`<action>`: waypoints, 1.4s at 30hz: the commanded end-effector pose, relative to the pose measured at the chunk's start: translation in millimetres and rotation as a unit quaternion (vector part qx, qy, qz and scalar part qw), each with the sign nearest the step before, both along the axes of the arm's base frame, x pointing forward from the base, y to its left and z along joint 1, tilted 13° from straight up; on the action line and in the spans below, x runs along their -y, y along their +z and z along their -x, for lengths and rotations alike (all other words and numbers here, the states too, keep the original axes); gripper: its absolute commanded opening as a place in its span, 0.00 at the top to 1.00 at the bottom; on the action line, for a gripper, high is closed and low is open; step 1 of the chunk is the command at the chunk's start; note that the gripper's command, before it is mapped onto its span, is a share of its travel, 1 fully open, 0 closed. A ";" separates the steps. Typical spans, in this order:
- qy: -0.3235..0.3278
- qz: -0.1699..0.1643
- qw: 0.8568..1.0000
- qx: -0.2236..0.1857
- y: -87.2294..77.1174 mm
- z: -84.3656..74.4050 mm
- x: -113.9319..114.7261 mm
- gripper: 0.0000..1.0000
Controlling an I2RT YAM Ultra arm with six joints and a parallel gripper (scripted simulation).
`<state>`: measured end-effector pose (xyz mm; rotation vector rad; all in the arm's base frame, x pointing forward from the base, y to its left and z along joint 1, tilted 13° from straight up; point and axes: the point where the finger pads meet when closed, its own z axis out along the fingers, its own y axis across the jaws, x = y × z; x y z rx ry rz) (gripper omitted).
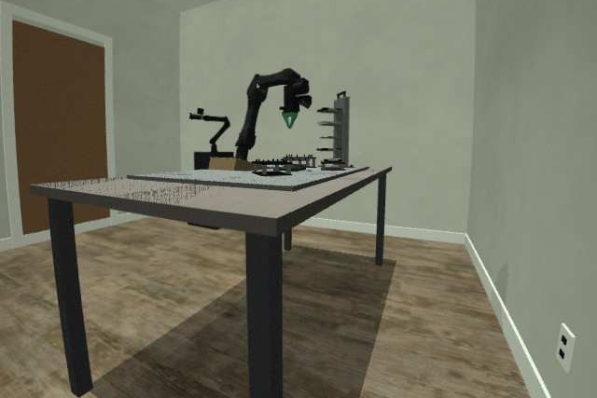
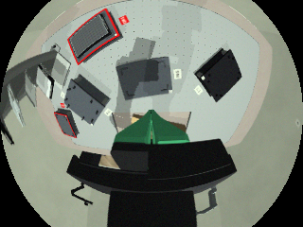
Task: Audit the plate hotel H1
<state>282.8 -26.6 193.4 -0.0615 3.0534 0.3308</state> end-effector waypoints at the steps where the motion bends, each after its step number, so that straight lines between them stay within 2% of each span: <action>1: 0.001 -0.003 1.000 0.011 12.1 -4.0 4.7 1.00; 2: 0.001 0.001 1.000 0.025 19.4 -5.7 5.8 1.00; 4: 0.001 0.001 1.000 0.026 19.3 -14.0 9.4 1.00; 5: 0.003 -0.004 1.000 -0.004 18.5 1.9 3.7 1.00; 12: 0.003 -0.004 1.000 -0.004 34.8 -4.6 10.0 1.00; 38: 0.003 -0.004 1.000 -0.004 34.8 -4.6 10.0 1.00; 42: 0.003 -0.004 1.000 -0.004 37.8 -4.4 -3.0 1.00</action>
